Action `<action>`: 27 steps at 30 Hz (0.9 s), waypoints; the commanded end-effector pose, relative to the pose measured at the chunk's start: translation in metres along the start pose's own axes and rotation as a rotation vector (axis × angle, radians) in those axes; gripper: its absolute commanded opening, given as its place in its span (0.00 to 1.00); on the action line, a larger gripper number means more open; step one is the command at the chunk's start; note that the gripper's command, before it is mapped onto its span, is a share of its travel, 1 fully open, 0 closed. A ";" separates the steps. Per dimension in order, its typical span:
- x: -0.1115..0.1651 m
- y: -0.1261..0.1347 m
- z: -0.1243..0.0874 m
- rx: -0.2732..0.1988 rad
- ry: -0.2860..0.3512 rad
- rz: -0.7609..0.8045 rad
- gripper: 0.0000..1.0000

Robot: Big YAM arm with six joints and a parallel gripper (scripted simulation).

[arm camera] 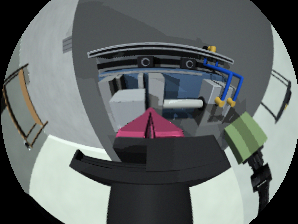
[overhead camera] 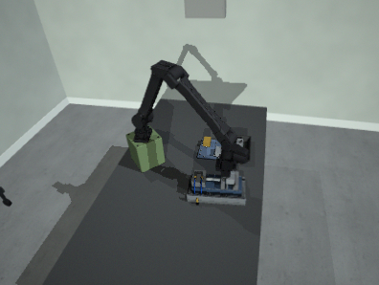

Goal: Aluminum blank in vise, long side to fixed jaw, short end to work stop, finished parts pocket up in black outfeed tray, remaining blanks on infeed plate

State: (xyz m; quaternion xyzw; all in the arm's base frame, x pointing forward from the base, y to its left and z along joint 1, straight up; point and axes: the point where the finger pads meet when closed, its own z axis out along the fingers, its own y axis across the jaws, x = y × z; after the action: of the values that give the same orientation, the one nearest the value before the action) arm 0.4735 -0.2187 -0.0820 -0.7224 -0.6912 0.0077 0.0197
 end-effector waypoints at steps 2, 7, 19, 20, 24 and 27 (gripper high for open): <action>-0.001 0.042 -0.006 -0.071 -0.025 -0.010 0.00; -0.001 0.038 -0.006 -0.071 -0.025 -0.011 0.00; 0.001 0.013 -0.012 -0.069 -0.025 -0.024 0.00; 0.000 0.010 -0.012 -0.069 -0.025 -0.023 0.00; -0.003 0.004 -0.013 -0.068 -0.025 -0.017 0.00; -0.003 0.002 -0.013 -0.065 -0.024 -0.016 0.00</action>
State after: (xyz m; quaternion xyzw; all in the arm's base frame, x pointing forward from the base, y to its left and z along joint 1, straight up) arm 0.4703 -0.2169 -0.0855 -0.7199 -0.6940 0.0015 0.0042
